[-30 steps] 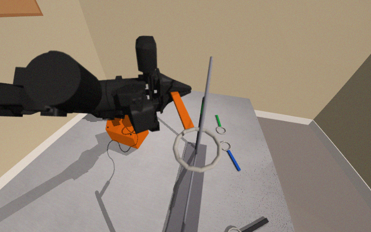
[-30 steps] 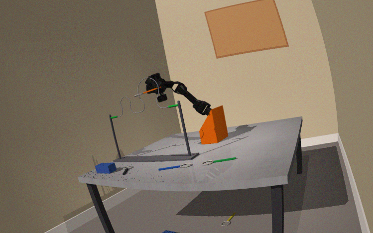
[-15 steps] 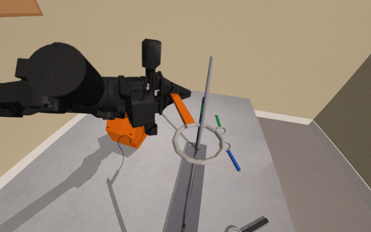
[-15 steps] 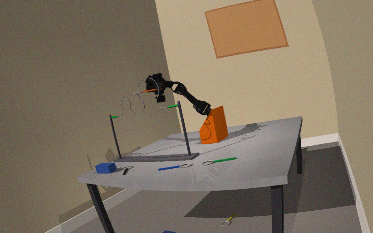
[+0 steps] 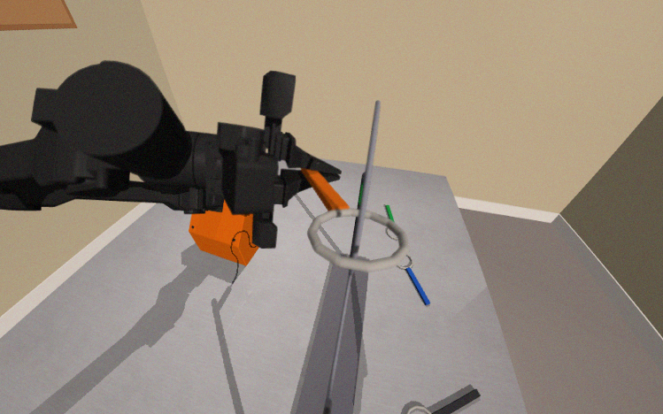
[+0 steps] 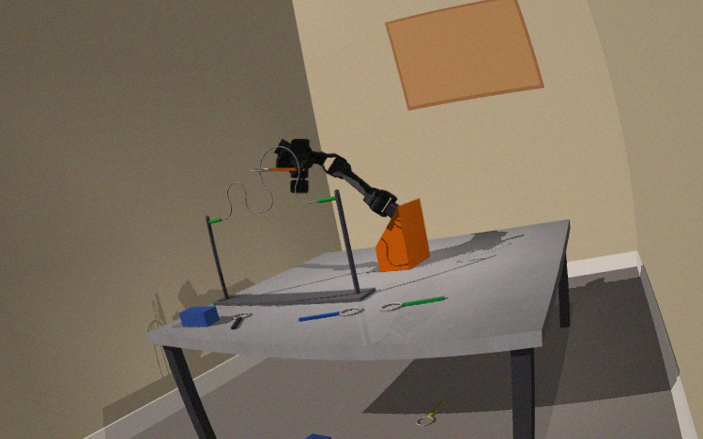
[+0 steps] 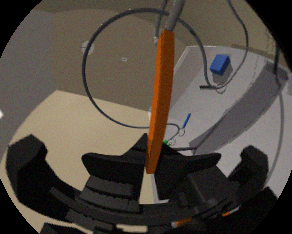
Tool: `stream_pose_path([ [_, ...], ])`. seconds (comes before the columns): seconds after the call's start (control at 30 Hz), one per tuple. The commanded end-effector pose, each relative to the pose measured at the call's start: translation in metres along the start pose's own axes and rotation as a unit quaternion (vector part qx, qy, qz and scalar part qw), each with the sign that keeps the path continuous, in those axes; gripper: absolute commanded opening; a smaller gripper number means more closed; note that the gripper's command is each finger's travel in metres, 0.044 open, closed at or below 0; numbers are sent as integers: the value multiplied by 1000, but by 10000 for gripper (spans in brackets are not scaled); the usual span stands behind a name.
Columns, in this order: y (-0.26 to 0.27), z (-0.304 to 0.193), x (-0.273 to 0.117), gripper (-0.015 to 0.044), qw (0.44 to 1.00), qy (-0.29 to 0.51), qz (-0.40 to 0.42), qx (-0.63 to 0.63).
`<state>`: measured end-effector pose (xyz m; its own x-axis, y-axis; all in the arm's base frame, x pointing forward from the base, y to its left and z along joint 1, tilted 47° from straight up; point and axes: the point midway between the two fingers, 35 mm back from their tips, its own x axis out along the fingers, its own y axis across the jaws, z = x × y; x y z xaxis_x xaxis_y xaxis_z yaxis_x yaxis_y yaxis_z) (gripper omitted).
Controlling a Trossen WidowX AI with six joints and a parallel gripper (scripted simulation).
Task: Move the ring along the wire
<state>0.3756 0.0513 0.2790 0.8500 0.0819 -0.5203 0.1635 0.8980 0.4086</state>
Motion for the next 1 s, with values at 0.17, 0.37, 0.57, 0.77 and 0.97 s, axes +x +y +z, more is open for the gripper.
stream_pose_path([
  [0.17, -3, 1, 0, -150, 998, -7, -26, -48],
  [0.37, -6, 1, 0, -150, 996, -11, -44, -80],
  [0.57, -9, 2, 1, -150, 992, -15, -62, -113],
  [0.77, -12, 2, 1, -150, 986, -19, -80, -145],
  [0.97, -14, 3, 1, -150, 979, -23, -98, -177],
])
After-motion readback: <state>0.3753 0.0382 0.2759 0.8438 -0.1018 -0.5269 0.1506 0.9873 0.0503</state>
